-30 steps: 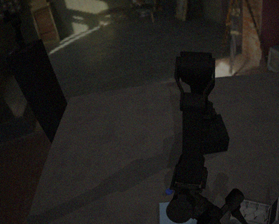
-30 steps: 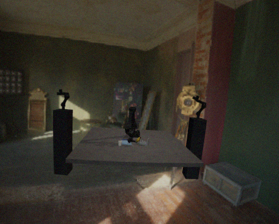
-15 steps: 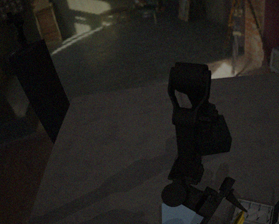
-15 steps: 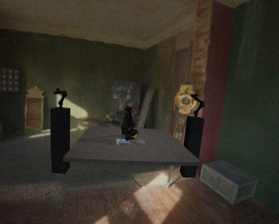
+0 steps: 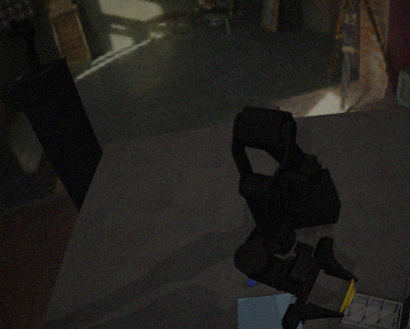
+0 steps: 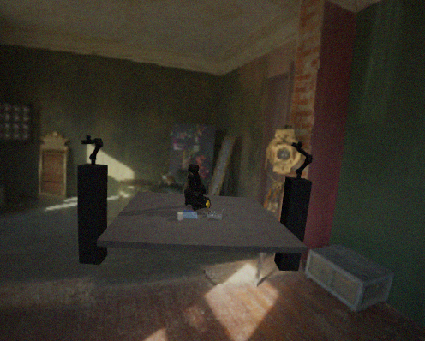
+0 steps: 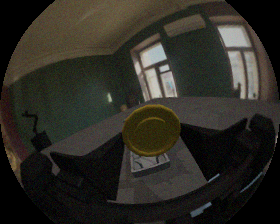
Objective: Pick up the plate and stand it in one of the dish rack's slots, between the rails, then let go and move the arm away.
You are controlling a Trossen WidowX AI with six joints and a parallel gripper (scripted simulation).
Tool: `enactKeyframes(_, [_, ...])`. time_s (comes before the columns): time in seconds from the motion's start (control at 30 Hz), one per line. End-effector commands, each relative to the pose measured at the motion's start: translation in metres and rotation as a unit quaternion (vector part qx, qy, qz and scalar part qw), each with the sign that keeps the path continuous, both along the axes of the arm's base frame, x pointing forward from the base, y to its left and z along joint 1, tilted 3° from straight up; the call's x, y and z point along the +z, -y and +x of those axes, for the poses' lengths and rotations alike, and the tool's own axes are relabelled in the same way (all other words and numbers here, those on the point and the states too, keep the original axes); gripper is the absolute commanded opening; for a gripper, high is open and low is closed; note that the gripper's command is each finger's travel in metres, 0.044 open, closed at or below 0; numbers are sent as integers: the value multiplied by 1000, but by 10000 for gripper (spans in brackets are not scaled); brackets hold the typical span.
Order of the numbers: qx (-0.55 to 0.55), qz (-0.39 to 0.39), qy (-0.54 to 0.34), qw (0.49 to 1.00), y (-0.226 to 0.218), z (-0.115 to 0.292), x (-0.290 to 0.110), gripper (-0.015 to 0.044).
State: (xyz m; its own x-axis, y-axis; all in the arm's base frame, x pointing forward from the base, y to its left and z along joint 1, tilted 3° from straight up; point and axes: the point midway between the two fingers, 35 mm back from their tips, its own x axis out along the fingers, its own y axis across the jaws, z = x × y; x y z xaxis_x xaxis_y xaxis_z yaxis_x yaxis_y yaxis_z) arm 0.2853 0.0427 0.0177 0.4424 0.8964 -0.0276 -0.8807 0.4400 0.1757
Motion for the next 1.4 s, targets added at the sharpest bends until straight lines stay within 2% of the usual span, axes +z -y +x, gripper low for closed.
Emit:
enactKeyframes(0.0, [18,-4,38,999,-2,-15,3,0])
enactKeyframes(0.37, [21,-5,43,999,-3,-17,3,0])
enactKeyframes(0.67, [27,-16,38,999,-16,-11,-23,0])
enactKeyframes(1.37, [39,-32,31,998,-39,-2,-23,0])
